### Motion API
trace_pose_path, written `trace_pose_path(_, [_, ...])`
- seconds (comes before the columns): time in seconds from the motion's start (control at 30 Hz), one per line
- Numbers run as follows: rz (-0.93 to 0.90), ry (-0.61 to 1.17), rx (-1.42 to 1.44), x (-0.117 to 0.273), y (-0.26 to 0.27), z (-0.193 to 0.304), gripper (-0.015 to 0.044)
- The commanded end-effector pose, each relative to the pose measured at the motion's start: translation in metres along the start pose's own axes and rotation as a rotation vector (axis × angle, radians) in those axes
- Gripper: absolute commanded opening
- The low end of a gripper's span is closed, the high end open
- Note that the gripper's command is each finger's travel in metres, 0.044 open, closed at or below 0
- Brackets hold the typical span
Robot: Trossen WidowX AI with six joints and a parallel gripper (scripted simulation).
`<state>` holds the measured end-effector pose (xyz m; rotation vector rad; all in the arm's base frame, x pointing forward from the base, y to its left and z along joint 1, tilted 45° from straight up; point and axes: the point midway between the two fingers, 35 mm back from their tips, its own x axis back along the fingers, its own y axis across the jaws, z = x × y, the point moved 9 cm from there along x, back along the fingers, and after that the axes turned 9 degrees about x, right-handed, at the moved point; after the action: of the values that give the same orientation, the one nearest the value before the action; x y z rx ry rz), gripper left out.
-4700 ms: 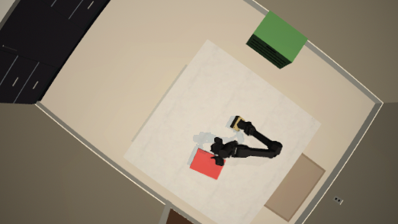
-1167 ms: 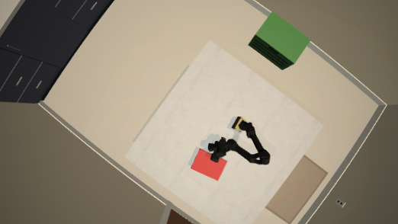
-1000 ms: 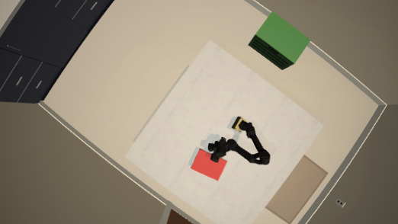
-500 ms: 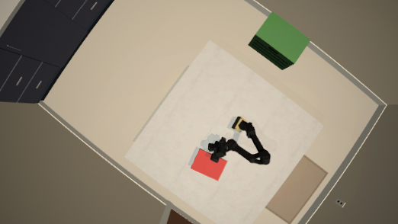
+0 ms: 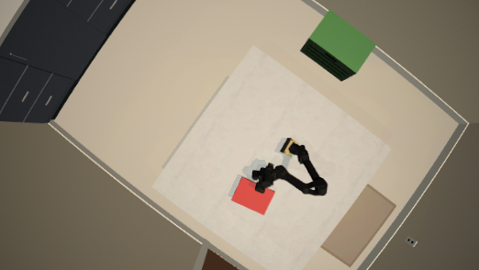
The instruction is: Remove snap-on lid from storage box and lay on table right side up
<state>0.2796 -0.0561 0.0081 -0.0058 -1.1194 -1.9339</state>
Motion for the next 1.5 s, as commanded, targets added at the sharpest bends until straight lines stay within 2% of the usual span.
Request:
trace_pose_path(0.0, [-0.008,0.001,0.006,0.0028,0.0023,-0.0009,0.0])
trace_pose_path(1.47, [-0.008,0.001,0.006,0.0091,0.0087,-0.0014,0.0])
